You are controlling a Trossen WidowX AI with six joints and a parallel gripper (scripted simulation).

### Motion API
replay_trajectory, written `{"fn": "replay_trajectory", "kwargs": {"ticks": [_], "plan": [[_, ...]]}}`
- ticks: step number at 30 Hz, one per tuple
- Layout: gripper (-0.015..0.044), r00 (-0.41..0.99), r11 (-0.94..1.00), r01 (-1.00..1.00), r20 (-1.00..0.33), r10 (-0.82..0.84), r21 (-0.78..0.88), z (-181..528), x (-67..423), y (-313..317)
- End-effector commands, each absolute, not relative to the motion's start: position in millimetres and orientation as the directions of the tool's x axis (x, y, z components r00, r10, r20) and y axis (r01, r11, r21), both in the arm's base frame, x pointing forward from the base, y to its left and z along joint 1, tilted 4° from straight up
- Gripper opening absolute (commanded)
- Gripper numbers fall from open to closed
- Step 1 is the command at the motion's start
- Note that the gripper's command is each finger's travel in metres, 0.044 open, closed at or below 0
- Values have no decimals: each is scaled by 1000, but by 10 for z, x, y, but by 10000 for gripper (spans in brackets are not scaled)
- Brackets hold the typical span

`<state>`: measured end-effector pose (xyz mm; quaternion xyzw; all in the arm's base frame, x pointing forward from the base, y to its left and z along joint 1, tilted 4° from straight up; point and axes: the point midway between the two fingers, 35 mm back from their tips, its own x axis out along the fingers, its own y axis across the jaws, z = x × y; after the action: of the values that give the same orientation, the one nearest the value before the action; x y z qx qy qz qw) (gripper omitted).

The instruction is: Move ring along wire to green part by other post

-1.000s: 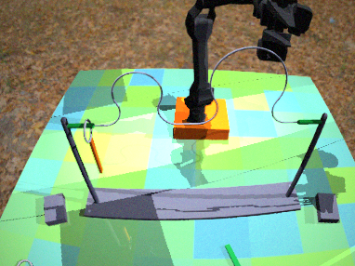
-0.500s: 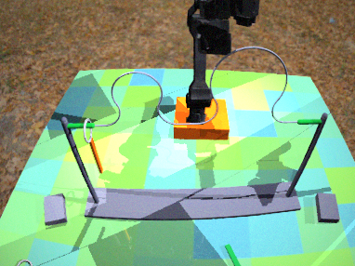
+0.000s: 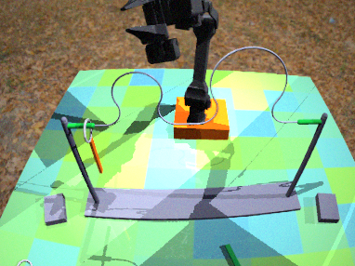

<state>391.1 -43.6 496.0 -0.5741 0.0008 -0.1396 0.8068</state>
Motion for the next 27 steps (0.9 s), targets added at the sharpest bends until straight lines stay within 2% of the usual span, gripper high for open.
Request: {"fn": "replay_trajectory", "kwargs": {"ticks": [1,6,14,27], "plan": [[160,948,361,262,169,-269,-895,4889,3939,-710],[160,924,434,327,187,-334,-840,4812,3928,-1123],[160,901,622,387,135,-413,-681,4370,3944,-1836],[160,969,838,218,9,-247,-500,2983,4066,-2545]]}}
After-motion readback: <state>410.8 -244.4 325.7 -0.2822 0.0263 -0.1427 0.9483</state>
